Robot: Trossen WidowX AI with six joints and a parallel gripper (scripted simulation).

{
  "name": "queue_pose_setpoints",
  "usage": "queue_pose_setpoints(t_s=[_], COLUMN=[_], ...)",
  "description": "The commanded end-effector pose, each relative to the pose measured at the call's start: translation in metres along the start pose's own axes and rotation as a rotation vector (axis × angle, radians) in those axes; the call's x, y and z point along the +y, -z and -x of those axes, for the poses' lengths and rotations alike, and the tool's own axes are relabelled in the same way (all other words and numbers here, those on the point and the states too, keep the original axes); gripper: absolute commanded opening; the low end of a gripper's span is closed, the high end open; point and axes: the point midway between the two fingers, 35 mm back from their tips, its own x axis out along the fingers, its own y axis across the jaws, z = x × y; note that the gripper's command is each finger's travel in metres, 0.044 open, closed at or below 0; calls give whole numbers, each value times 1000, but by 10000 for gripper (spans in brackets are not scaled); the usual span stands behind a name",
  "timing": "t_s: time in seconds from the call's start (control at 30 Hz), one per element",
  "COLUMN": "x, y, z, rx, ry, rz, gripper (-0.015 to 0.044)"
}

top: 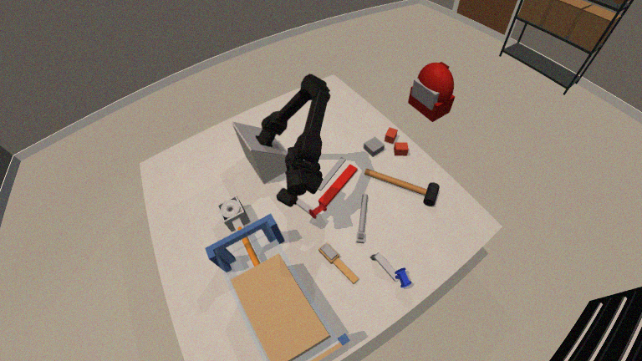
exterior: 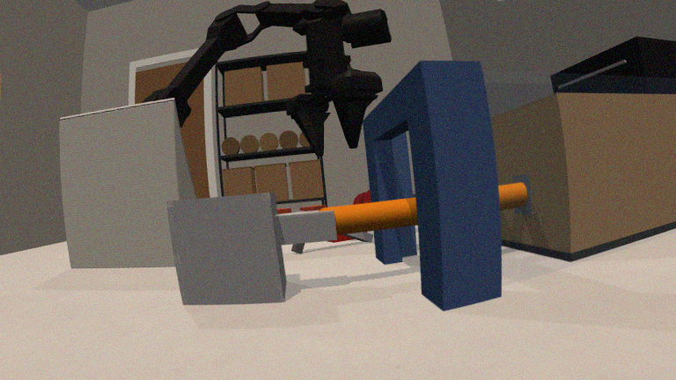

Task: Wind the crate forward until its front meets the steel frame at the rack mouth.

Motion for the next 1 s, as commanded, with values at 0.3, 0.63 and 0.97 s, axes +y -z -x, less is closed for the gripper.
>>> queue_pose_setpoints(t_s=[0.3,0.63,0.97], x=[6,8,8], y=[-8,-8,-8], z=[-60,-96,-117], rx=[-2,-2,-3], ry=[-4,-6,-7], rz=[-10,-10,-11], gripper=[440,440,440])
